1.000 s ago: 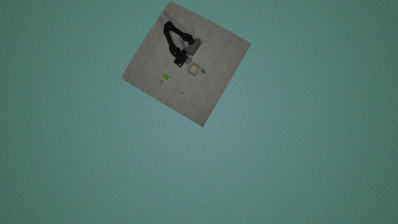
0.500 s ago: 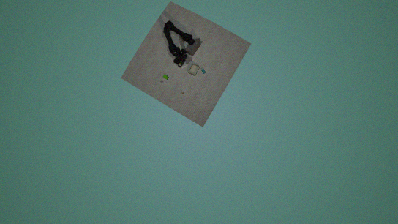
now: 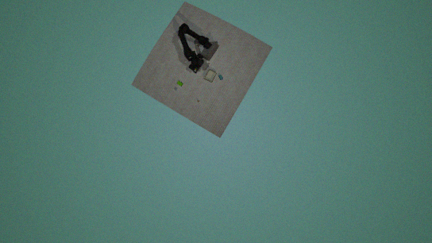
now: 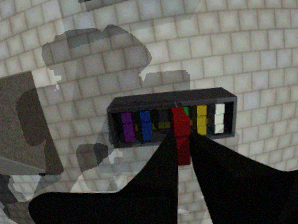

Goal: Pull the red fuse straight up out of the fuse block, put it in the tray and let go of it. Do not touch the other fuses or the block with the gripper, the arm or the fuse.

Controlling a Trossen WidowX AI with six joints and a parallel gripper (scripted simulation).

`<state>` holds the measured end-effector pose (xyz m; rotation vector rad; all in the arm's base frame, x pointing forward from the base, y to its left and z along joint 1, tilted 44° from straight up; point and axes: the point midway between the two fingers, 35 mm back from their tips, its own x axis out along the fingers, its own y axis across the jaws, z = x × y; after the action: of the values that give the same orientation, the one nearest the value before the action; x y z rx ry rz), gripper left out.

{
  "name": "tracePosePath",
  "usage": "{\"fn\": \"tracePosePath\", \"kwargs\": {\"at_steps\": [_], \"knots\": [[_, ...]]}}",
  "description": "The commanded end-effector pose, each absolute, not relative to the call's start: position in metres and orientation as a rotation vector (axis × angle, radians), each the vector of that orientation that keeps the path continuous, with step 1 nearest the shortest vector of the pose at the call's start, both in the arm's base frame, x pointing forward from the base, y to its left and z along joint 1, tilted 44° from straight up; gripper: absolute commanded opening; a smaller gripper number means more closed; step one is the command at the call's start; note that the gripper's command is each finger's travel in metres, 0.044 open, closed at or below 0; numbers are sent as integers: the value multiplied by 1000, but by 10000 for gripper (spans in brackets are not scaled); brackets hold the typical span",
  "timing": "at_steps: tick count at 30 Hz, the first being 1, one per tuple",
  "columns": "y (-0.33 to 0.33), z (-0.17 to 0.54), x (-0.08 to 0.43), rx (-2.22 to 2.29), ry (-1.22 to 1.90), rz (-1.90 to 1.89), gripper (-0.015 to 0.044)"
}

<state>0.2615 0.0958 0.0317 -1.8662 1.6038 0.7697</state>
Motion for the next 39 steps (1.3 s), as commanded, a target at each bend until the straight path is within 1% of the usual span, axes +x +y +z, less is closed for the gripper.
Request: {"fn": "tracePosePath", "kwargs": {"at_steps": [1,14,27,39], "knots": [[113,18,262,-1867,1607,779,0],[165,-26,259,-1863,1602,784,0],[211,-78,243,-1863,1605,778,0],[211,-90,241,-1864,1606,777,0]]}}
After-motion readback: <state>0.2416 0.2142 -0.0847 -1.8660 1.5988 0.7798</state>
